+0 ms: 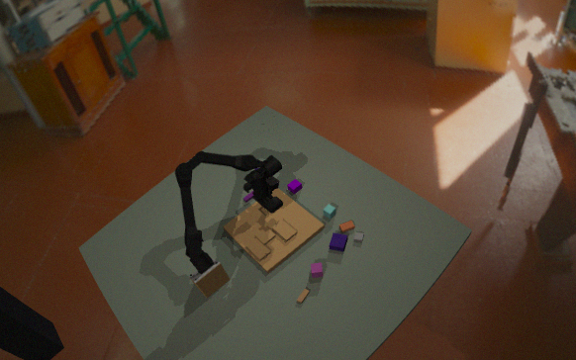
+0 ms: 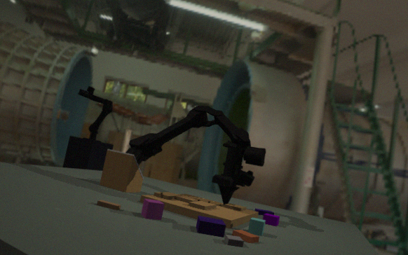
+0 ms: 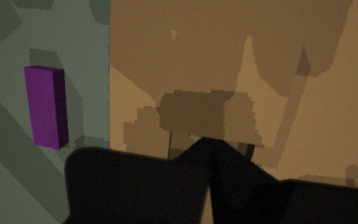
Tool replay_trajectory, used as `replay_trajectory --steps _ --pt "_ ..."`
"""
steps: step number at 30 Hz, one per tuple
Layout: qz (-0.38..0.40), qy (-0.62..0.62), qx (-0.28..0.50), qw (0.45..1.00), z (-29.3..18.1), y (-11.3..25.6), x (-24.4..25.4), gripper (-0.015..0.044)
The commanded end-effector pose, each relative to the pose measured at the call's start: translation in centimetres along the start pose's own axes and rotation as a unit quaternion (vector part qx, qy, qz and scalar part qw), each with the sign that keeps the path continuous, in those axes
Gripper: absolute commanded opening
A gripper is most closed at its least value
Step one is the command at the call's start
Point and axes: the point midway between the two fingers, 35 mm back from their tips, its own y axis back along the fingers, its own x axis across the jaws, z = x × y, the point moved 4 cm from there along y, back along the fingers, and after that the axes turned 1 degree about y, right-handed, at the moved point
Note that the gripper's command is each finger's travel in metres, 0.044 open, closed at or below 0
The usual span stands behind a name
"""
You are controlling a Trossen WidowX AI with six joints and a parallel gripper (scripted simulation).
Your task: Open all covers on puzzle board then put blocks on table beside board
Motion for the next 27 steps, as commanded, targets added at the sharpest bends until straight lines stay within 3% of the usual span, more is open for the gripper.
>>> replay_trajectory --steps 1,27 --pt "0.003 -0.001 -0.001 1.0 0.5 0.0 0.1 0.0" --pt "0.003 0.0 -0.002 1.0 3.0 0.0 0.0 0.0"
